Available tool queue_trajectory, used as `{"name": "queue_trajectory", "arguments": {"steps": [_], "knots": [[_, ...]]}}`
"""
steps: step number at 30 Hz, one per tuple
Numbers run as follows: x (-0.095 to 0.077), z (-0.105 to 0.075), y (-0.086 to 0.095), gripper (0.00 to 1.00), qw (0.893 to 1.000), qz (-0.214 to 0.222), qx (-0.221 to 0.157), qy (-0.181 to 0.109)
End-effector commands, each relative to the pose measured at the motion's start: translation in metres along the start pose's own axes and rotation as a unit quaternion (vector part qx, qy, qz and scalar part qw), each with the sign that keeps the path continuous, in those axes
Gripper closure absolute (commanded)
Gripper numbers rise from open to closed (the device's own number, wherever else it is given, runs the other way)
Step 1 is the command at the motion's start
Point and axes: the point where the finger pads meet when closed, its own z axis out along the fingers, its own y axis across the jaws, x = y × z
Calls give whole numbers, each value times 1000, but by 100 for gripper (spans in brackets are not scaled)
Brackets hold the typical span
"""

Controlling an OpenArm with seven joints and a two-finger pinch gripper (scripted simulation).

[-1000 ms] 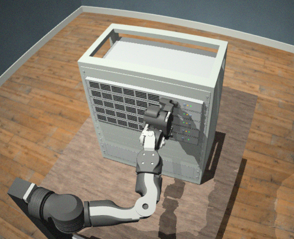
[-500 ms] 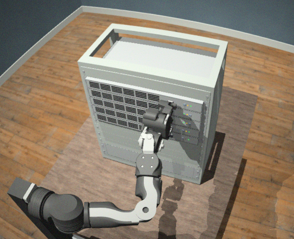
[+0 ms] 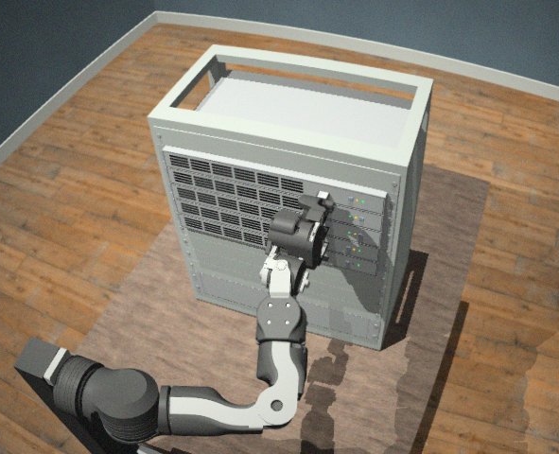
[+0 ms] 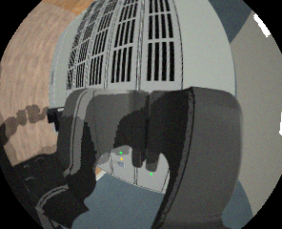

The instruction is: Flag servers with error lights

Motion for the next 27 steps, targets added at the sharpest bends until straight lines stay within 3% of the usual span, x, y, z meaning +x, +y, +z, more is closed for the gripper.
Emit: {"name": "queue_trajectory", "arguments": {"steps": [1, 27], "knots": [[-1, 0, 1, 100, 1000, 1, -2, -2], [-3, -18, 2, 100, 1000, 1, -4, -4]]}}
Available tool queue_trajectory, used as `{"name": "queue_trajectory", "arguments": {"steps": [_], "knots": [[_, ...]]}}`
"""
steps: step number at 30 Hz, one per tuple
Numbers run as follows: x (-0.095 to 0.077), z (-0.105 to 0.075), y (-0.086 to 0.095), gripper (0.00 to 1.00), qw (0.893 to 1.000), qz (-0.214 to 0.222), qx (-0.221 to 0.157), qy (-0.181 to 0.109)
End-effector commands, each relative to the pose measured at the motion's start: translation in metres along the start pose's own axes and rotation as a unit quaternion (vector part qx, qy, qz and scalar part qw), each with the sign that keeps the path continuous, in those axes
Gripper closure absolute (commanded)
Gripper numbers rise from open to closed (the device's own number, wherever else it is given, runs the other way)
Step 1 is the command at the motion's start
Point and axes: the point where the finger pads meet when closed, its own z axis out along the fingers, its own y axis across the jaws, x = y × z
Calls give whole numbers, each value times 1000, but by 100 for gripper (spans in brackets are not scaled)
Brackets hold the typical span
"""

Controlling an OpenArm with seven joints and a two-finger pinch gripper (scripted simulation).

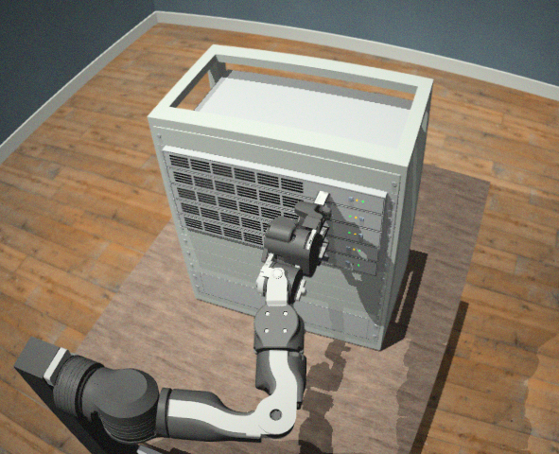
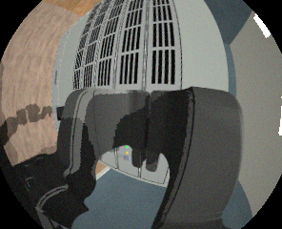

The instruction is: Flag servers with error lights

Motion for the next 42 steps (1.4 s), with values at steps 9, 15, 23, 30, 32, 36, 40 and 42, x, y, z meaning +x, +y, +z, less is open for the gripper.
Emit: {"name": "queue_trajectory", "arguments": {"steps": [9, 15, 23, 30, 32, 36, 40, 42], "knots": [[-2, -8, 1, 100, 1000, 3, -3, -4], [-2, -8, 2, 100, 1000, 3, -3, -4], [-3, -12, 2, 100, 1000, 2, -3, -5], [-2, -12, 2, 90, 1000, 3, -3, -3], [-2, -12, 2, 90, 1000, 3, -3, -3], [-2, -12, 2, 90, 1000, 3, -3, -2], [-2, -12, 2, 90, 1000, 3, -3, -2], [-2, -12, 2, 90, 1000, 3, -3, -2]]}}
